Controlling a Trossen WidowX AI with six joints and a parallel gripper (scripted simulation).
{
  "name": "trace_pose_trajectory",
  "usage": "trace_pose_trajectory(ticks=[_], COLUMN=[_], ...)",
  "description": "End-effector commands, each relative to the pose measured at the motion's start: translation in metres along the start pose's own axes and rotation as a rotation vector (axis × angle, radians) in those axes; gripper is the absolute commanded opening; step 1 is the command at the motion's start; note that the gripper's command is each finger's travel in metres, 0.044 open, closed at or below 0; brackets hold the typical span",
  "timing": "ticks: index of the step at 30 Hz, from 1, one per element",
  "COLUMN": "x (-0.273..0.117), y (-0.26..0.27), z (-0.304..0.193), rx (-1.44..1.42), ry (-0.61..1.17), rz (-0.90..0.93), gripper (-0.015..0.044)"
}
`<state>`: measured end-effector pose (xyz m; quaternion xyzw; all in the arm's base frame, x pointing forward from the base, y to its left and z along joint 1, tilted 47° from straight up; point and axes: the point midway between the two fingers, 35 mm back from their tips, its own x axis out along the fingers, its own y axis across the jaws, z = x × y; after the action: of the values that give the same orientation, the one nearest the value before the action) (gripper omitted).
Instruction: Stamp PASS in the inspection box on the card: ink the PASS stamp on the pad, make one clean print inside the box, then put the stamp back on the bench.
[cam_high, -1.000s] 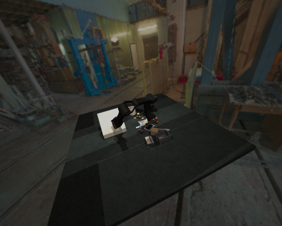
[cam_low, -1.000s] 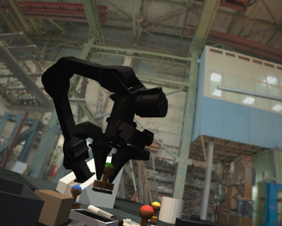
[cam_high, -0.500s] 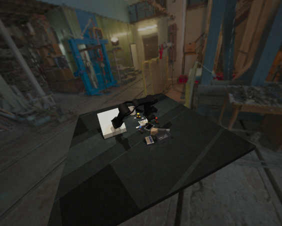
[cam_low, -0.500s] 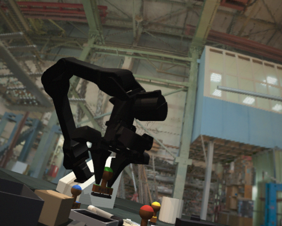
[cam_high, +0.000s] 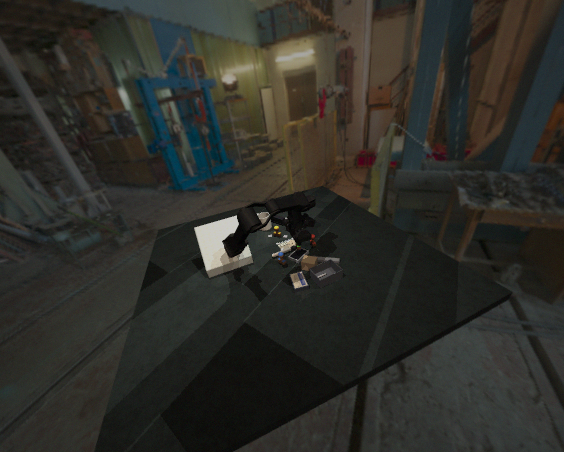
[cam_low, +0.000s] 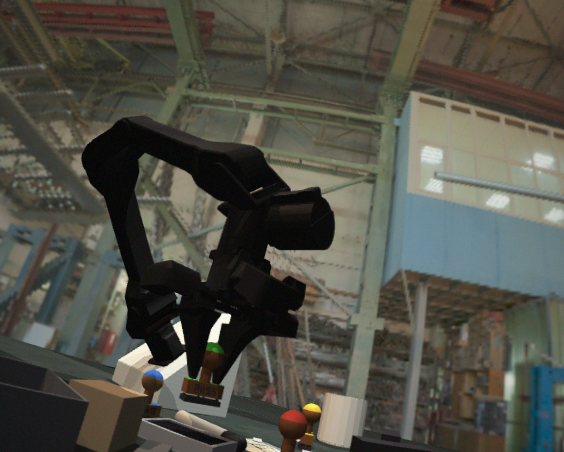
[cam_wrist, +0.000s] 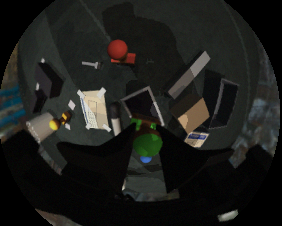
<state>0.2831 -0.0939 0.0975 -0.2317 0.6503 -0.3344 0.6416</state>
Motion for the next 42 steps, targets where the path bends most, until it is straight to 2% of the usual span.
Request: trace_pose_trajectory(ticks=[1, 42], x=[0.004, 0.030], y=[0.000, 0.000], z=[-0.001, -0.003], rx=[-0.006, -0.003], ry=[0.004, 0.004], rz=[-0.006, -0.033], gripper=[0.0000, 0.0000])
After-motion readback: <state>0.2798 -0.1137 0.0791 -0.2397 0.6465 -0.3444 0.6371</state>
